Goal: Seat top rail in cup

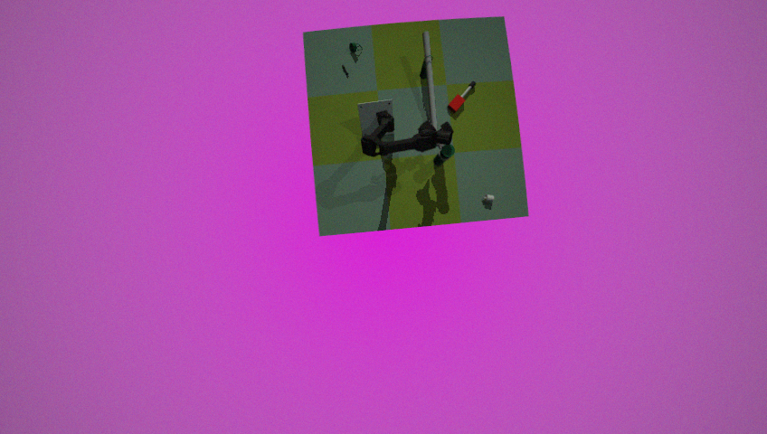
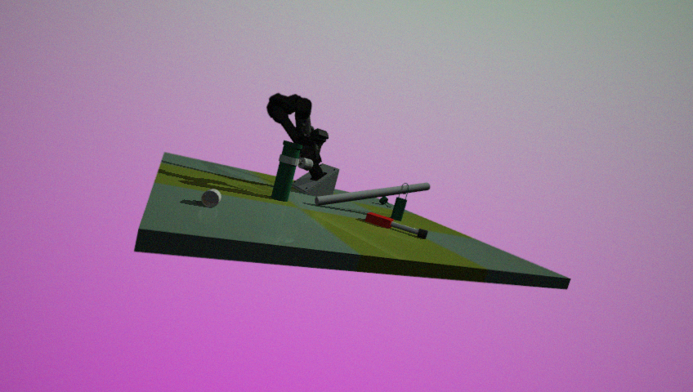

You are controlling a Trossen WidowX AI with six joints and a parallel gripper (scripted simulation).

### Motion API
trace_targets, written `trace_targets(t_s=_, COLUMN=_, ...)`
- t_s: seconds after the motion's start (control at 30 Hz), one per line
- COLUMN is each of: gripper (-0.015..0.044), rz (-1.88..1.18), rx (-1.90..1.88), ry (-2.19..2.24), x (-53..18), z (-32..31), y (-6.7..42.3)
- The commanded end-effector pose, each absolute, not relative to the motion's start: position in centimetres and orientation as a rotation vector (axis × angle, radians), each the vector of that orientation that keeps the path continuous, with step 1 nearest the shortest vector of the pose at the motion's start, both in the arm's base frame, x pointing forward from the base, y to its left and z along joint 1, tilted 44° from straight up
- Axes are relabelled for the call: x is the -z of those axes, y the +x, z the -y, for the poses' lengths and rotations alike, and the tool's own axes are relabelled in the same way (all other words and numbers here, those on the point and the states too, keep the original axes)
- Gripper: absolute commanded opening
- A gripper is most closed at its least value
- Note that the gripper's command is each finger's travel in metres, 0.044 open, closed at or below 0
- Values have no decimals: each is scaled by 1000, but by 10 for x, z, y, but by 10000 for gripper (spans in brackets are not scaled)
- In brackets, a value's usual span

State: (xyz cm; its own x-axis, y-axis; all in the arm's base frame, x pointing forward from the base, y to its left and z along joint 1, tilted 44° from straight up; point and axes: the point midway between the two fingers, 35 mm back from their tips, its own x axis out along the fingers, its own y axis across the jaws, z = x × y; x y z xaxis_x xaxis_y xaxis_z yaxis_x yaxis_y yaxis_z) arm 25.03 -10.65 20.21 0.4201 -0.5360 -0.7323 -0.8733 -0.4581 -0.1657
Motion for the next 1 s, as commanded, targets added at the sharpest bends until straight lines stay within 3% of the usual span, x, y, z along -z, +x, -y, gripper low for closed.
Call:
trace_targets(t_s=0.0, gripper=440, rz=-1187, rx=-840, ry=-2142, x=-195, z=110, y=252)
trace_targets(t_s=0.6, gripper=440, rz=-1187, rx=-836, ry=-2146, x=-175, z=125, y=261)
trace_targets(t_s=0.97, gripper=151, rz=-1187, rx=-836, ry=-2146, x=-175, z=125, y=261)
